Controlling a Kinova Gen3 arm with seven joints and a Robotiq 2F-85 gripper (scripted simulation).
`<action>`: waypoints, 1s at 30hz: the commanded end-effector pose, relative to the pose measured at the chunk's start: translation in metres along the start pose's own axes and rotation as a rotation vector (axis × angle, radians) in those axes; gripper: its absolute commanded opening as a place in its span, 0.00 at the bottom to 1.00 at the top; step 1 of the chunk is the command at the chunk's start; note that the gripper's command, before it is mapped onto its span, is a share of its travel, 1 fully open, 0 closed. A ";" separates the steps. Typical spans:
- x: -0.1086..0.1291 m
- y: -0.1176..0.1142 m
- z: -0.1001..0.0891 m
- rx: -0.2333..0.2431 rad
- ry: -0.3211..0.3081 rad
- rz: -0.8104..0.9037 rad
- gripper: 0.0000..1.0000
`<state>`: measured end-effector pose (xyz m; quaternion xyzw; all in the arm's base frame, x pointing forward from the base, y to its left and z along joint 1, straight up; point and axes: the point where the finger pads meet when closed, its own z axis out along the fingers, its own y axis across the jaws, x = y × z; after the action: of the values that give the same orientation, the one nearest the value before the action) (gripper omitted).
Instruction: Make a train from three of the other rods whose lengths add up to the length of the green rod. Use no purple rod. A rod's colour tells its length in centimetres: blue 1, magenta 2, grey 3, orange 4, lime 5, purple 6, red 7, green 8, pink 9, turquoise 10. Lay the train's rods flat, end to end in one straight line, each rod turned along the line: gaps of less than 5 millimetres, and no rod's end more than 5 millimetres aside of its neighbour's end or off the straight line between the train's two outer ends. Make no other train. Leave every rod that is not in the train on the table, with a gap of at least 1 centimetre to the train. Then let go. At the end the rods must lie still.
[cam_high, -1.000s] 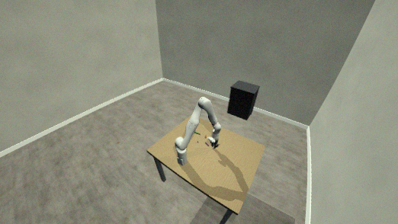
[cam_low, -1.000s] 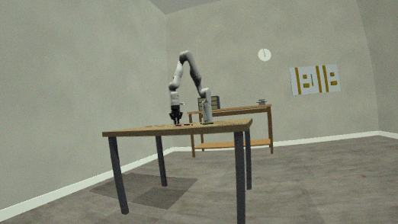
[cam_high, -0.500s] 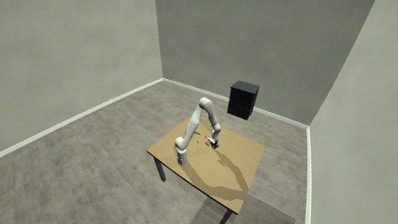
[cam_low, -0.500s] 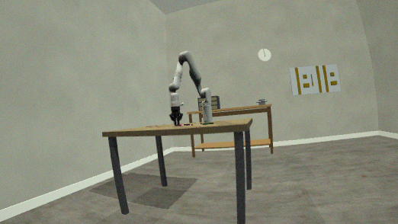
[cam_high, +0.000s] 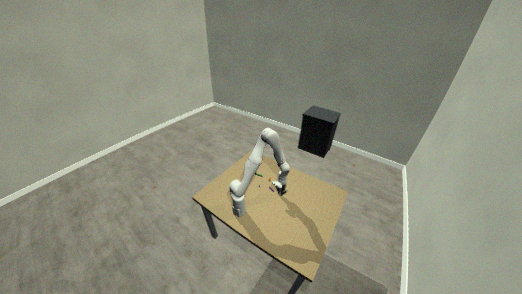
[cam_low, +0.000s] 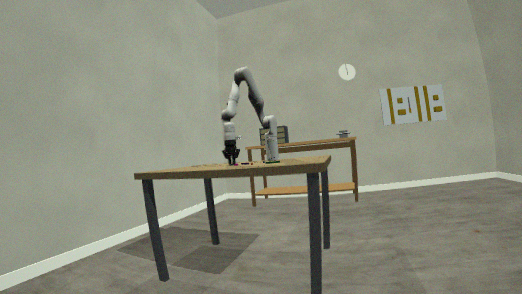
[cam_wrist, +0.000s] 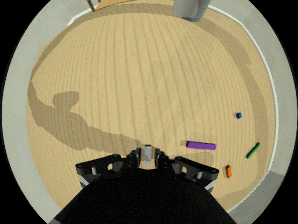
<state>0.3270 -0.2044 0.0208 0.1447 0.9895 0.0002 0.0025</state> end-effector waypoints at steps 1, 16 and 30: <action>0.000 0.000 -0.001 0.000 -0.001 0.000 0.24; 0.000 0.000 -0.001 0.000 -0.001 0.000 0.24; 0.000 0.000 -0.001 0.000 -0.001 0.000 0.05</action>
<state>0.3270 -0.2044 0.0208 0.1447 0.9895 0.0002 0.0025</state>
